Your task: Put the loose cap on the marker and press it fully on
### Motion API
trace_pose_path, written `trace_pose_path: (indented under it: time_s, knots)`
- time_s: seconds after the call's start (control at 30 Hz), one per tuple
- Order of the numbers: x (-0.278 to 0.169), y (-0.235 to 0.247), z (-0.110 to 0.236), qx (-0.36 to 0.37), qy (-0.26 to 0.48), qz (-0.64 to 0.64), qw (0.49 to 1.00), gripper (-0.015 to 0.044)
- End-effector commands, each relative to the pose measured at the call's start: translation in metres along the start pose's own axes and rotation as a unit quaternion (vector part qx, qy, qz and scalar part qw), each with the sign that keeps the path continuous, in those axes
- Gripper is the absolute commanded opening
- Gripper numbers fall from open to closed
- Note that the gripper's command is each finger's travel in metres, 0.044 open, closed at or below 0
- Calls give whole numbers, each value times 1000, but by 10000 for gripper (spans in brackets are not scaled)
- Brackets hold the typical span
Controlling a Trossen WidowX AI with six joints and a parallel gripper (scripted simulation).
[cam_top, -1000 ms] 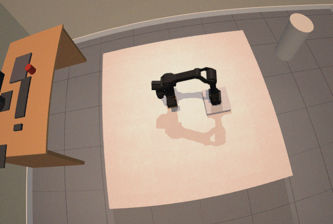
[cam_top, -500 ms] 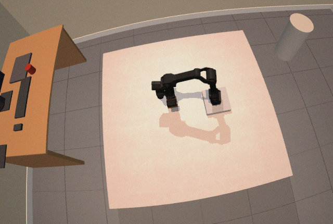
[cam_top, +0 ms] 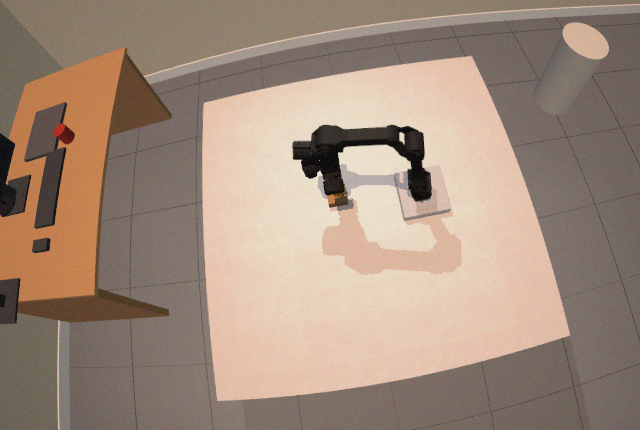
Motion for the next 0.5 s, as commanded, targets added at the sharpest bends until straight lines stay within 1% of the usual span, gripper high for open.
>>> trace_pose_path:
  time_s: [0.0,0.4,0.43,0.47]
  knots:
    - [-1,0,2,0,5,2,1000,105]
    - [-1,0,2,0,5,2,1000,420]
    - [-1,0,2,0,5,2,1000,440]
    - [-1,0,2,0,5,2,1000,440]
Point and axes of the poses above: the point midway between the two fingers, 35 mm back from their tips, its own z axis back along the fingers, its own y axis across the jaws, x = y × z, the point moved 4 cm from there along z, back along the fingers, and after that the axes turned 5 degrees about -z, right-handed, at the moved point
